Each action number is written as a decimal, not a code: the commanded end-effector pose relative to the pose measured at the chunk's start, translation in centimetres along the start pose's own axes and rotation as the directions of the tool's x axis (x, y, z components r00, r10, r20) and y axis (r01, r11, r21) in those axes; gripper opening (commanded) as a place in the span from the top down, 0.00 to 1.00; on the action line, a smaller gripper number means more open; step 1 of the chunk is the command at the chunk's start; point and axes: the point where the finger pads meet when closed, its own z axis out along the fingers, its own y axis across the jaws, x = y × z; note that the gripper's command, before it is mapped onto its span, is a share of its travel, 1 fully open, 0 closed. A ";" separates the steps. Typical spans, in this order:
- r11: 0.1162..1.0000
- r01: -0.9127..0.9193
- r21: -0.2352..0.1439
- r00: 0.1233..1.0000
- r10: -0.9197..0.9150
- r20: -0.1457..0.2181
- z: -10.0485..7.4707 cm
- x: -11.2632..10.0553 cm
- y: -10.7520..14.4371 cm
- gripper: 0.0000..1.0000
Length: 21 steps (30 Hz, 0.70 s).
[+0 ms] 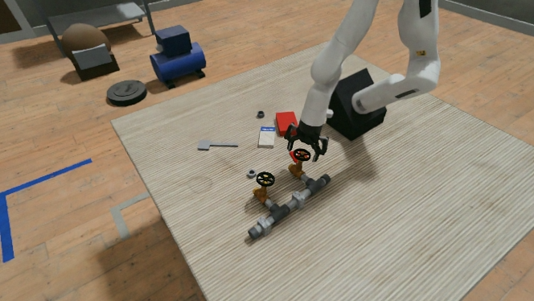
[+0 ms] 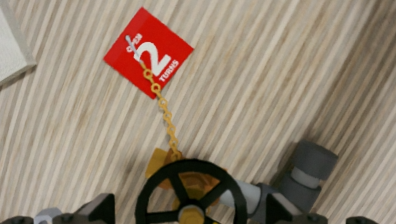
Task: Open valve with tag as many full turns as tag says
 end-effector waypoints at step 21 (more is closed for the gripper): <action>0.521 -0.854 0.012 0.521 0.854 -0.009 0.0 0.0 0.0 0.00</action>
